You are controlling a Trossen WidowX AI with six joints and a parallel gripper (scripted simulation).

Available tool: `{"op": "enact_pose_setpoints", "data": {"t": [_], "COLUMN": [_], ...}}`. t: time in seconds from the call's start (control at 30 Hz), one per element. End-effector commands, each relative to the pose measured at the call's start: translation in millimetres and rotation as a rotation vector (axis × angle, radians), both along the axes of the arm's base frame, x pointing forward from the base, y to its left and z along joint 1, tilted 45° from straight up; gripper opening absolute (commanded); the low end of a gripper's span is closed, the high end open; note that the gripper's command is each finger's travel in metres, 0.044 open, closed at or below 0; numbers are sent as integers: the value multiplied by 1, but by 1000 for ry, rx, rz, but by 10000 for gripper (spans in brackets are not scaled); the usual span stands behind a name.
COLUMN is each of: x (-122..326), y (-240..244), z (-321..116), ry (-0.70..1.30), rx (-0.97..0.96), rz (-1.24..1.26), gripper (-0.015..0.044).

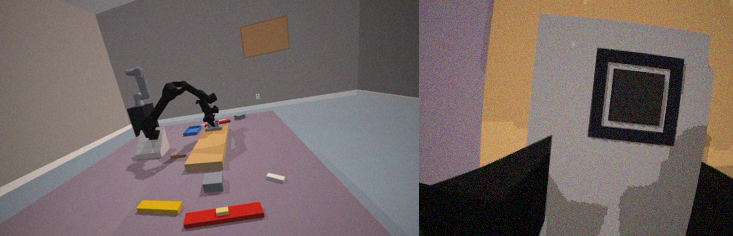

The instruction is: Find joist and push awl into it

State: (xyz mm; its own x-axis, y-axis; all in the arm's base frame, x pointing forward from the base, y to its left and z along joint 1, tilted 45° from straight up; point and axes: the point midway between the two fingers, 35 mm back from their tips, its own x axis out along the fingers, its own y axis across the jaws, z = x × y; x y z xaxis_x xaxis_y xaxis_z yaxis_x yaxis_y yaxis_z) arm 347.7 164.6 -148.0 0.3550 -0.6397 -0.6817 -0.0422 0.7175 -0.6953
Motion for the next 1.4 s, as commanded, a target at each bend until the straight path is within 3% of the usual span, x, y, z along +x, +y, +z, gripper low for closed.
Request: {"op": "enact_pose_setpoints", "data": {"t": [0.0,1.37], "x": [0,4], "y": [1,-75], "z": [-1,70], "ry": [0,2], "rx": [3,-6], "rz": [0,0], "gripper": [0,0]}}
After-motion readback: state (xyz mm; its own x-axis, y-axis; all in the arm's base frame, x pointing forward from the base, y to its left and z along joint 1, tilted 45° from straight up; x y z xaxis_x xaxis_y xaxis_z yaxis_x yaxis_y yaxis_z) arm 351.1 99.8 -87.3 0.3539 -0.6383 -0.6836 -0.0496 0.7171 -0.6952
